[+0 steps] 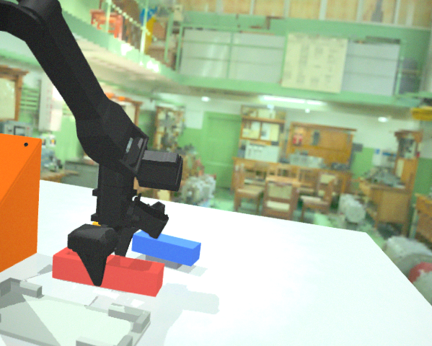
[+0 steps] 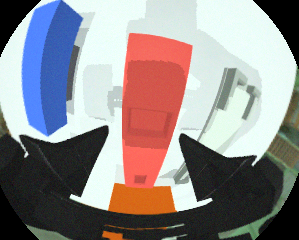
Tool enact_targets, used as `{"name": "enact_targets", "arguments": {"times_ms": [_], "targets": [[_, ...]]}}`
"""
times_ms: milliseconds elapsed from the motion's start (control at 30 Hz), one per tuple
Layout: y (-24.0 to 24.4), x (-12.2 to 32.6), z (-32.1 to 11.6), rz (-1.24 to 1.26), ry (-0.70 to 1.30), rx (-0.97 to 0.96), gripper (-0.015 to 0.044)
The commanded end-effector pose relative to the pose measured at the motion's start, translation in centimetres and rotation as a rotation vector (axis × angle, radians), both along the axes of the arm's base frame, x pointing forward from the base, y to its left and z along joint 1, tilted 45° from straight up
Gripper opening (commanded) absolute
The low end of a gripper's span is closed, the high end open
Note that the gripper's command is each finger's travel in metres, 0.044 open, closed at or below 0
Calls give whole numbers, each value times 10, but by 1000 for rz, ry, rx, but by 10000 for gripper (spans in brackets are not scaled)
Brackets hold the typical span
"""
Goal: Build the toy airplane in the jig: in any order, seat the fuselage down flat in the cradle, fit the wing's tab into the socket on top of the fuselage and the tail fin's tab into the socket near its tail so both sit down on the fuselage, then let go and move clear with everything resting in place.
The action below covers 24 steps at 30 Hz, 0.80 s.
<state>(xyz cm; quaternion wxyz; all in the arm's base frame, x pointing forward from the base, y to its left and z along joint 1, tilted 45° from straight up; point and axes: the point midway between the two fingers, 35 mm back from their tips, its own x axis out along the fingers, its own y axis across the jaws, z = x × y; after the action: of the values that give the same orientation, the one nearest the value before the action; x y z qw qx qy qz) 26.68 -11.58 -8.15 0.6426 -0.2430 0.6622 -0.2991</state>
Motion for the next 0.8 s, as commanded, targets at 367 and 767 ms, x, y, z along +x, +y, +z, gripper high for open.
{"name": "enact_targets", "arguments": {"times_ms": [367, 767], "targets": [[-5, -3, -4, 4, 8, -5, 204], [1, -1, 0, 5, 7, -1, 26]]}}
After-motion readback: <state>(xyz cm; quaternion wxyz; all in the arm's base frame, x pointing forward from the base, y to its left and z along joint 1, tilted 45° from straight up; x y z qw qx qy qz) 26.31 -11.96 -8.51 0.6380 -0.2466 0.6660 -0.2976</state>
